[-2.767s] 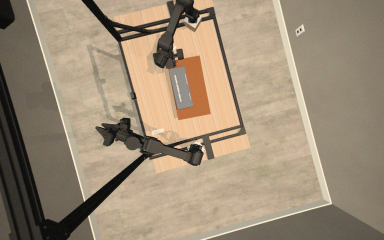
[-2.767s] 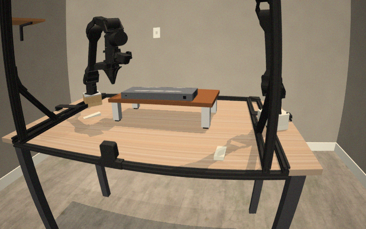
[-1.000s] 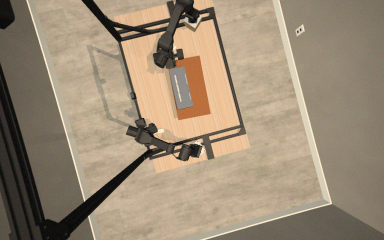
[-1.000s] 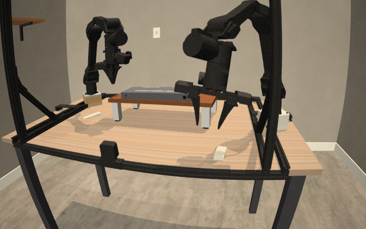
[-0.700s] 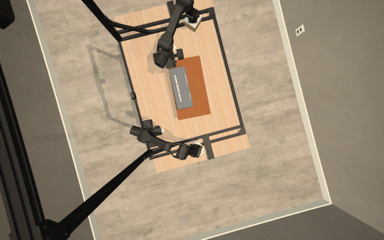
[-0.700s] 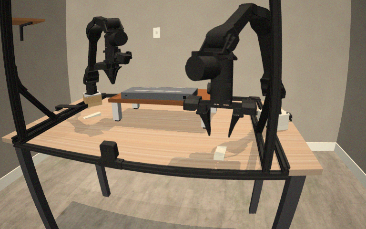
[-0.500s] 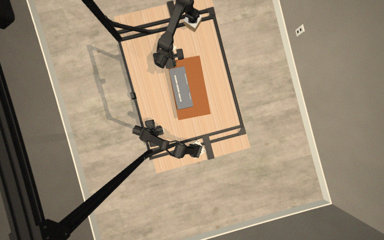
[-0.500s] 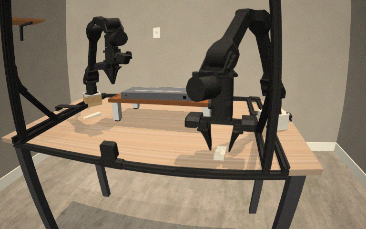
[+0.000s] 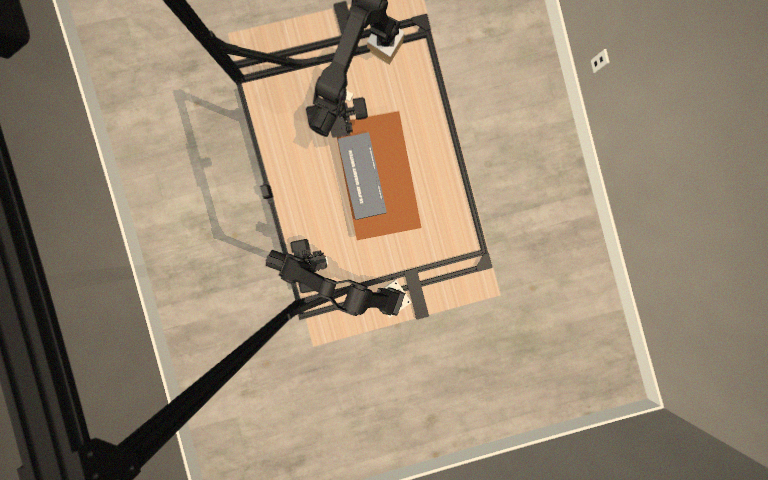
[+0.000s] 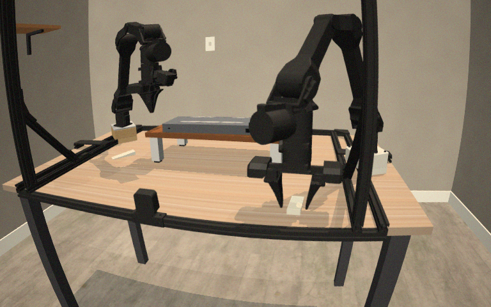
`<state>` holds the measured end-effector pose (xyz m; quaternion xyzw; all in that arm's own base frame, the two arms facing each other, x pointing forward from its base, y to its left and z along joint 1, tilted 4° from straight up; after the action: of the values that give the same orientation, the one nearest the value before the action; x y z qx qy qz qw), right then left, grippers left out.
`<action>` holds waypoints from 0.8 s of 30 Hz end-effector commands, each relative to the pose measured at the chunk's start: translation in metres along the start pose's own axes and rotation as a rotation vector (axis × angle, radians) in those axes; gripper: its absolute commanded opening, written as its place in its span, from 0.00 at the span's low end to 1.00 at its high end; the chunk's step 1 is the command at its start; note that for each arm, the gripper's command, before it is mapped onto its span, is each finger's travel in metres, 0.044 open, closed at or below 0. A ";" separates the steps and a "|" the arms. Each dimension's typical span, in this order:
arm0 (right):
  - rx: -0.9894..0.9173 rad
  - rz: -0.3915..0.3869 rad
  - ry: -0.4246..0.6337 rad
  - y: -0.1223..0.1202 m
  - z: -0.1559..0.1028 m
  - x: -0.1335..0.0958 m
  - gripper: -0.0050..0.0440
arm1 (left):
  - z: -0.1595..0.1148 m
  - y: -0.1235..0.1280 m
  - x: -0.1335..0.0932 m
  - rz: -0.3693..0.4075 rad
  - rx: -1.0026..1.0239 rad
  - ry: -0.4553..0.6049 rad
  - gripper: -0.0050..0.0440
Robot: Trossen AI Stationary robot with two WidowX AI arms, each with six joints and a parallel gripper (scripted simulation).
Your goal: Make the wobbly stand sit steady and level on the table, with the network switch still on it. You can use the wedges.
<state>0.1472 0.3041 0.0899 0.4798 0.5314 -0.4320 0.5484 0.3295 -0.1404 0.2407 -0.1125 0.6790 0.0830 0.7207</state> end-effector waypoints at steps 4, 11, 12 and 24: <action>0.003 -0.006 -0.003 0.000 0.000 0.002 0.60 | 0.000 0.000 0.000 0.000 0.000 0.000 0.10; 0.003 -0.006 -0.003 0.000 0.000 0.002 0.60 | 0.000 0.000 0.000 0.000 0.000 0.000 0.10; 0.003 -0.006 -0.003 0.000 0.000 0.002 0.60 | 0.000 0.000 0.000 0.000 0.000 0.000 0.10; 0.003 -0.006 -0.003 0.000 0.000 0.010 0.60 | 0.000 0.000 0.000 0.000 0.000 0.000 0.10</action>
<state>0.1478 0.3047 0.0832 0.4814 0.5315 -0.4309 0.5478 0.3295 -0.1404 0.2407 -0.1125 0.6790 0.0830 0.7207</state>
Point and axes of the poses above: on each arm, the point midway between the two fingers, 35 mm back from their tips, its own x axis out along the fingers, its own y axis across the jaws, z = x × y, the point moved 9 cm from there along -x, back along the fingers, and after that the axes turned 3 degrees about -x, right-handed, at the moved point
